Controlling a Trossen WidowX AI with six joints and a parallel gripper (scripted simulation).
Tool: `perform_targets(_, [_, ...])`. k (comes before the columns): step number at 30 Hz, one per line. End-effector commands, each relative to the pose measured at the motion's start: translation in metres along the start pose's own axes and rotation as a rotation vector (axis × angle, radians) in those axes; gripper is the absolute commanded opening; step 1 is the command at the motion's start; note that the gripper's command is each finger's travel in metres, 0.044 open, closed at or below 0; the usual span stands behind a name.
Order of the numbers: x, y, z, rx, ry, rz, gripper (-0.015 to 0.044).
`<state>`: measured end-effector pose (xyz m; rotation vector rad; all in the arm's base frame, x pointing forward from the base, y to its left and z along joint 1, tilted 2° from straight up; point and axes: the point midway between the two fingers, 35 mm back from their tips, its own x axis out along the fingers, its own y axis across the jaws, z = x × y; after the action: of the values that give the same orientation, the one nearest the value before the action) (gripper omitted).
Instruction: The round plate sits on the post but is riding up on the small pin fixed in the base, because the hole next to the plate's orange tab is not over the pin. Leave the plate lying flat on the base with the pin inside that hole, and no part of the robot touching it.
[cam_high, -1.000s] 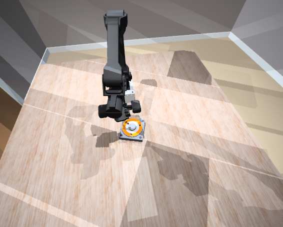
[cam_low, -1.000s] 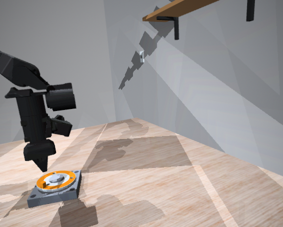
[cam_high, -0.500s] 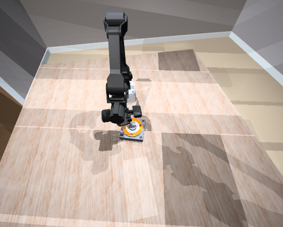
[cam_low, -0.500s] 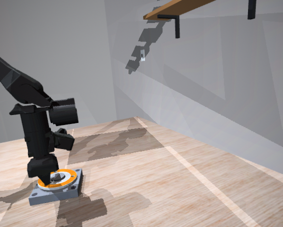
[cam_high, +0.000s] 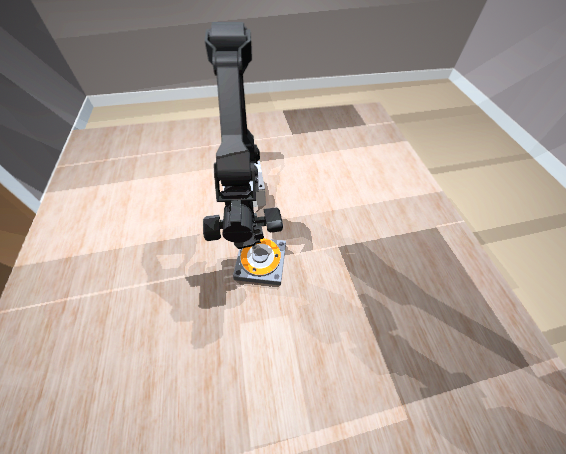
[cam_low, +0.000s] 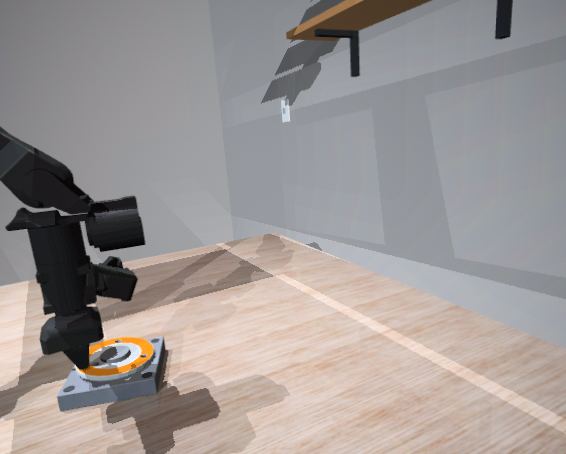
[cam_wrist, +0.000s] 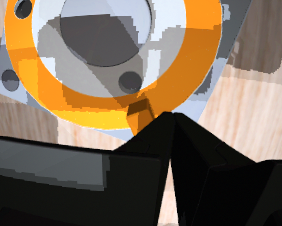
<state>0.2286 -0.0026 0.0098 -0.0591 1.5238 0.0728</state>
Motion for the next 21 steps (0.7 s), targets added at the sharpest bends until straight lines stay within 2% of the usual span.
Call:
perform_targets(1, [0.001,0.005,-0.003,-0.003,0.004,0.007,0.0])
perform_targets(21, [0.0,0.024,-0.011,-0.003,0.005,0.008,0.0])
